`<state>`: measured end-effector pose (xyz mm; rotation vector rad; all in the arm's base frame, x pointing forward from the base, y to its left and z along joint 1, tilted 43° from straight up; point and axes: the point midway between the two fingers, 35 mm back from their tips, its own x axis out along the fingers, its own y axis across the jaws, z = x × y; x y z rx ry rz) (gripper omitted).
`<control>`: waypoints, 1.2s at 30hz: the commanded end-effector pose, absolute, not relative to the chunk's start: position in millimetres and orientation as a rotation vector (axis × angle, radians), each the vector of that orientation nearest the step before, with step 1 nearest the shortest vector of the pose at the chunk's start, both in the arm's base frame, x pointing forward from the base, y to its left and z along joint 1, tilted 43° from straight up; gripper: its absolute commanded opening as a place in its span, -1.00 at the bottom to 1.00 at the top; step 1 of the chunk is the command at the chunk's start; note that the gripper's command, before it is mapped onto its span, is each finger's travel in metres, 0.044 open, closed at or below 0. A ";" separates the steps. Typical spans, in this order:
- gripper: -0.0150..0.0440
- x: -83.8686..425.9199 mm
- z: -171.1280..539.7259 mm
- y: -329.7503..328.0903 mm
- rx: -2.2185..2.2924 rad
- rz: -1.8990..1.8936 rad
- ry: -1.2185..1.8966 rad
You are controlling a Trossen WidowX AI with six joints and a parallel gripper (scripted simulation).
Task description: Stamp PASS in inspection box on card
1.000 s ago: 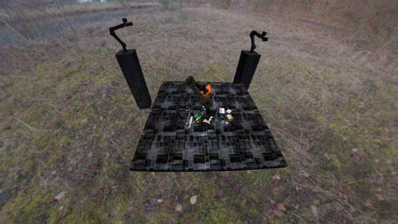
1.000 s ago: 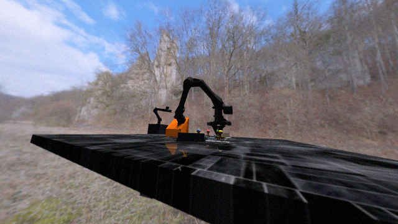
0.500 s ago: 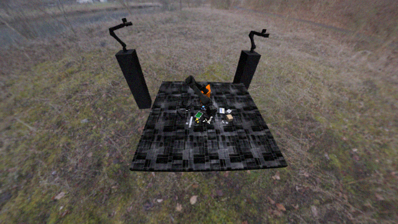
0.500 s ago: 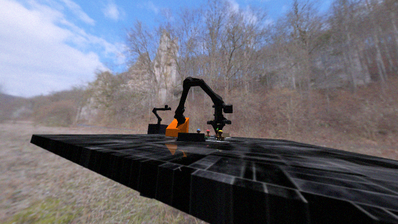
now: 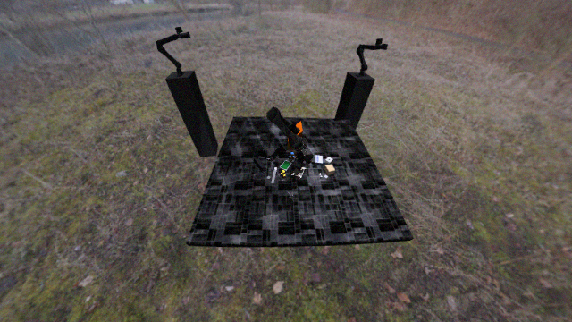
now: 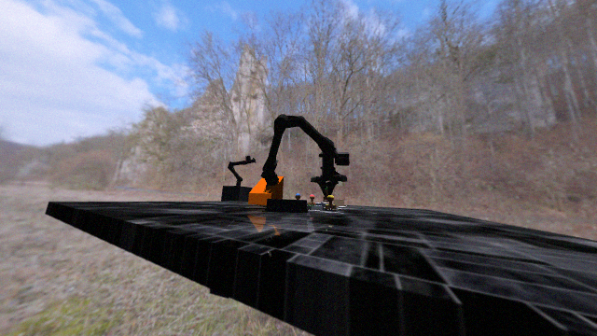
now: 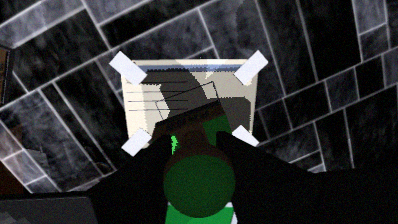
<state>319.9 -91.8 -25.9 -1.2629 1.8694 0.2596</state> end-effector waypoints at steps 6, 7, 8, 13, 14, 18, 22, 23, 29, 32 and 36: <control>-0.49 323.0 -13.2 -79.8 -1.258 0.257 1.863; -0.49 323.1 -12.0 -78.7 -1.258 0.257 1.863; -0.49 323.3 -10.7 -77.6 -1.258 0.257 1.863; -0.49 323.9 -4.6 -72.1 -1.258 0.256 1.864; -0.49 324.0 -3.4 -71.1 -1.258 0.256 1.864; -0.49 324.2 0.8 -67.4 -1.258 0.256 1.864; -0.49 329.2 -1.9 -64.1 -1.257 0.256 1.863; -0.49 332.5 -4.0 -62.0 -1.257 0.256 1.863; -0.49 351.2 -17.4 -48.6 -1.255 0.256 1.861; -0.49 359.7 -24.7 -41.6 -1.254 0.255 1.860; -0.49 370.3 -35.2 -32.0 -1.253 0.255 1.859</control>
